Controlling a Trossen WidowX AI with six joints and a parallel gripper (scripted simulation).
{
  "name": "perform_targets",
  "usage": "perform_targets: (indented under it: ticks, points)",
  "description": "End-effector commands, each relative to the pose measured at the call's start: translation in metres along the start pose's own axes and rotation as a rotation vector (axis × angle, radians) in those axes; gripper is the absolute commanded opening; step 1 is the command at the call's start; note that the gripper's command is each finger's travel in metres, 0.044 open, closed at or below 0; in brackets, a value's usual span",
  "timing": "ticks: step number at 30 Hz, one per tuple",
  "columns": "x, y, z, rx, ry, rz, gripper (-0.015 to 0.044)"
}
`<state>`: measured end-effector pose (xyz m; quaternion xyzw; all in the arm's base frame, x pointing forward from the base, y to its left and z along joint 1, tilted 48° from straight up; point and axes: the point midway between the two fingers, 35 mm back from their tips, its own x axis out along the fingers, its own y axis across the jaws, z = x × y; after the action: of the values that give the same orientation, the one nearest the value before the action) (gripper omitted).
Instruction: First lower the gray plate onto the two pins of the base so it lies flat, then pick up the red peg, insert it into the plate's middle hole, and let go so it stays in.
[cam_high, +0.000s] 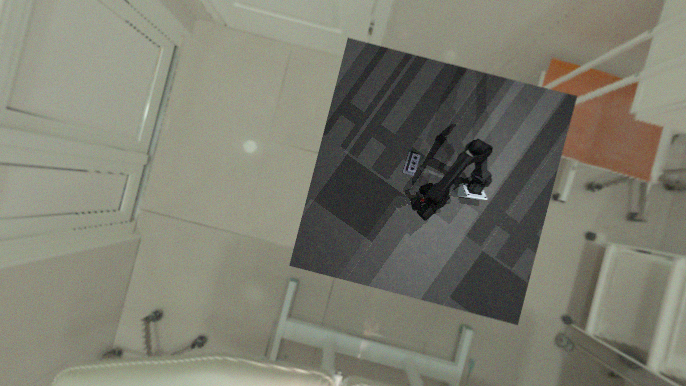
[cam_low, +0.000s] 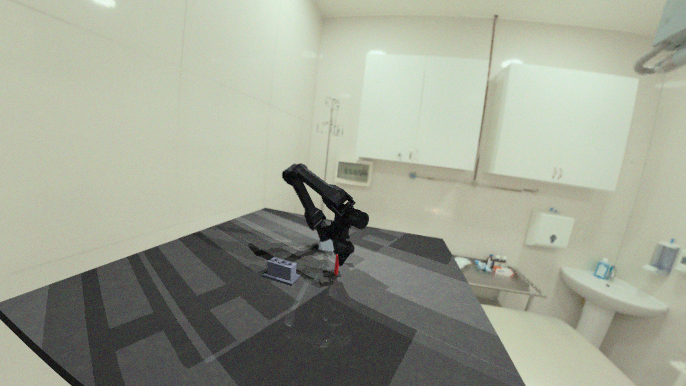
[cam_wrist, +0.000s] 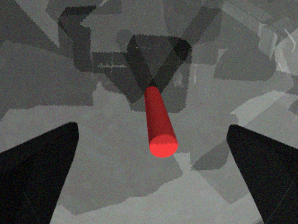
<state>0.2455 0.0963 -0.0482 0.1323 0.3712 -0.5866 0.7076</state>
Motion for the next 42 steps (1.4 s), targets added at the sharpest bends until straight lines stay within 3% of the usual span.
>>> perform_targets:
  ticks: [1,12,27,34,42]
  points:
    - [0.008,-0.002,0.0,-0.01,-0.006,-0.002,0.044]
    - [0.023,-0.003,0.001,-0.009,-0.008,-0.003,0.044]
    - [0.023,-0.003,0.001,-0.009,-0.008,-0.003,0.0046]
    - [0.023,-0.003,0.001,-0.009,-0.008,-0.003,0.0]
    - [0.013,-0.001,0.001,-0.009,-0.006,-0.002,0.0]
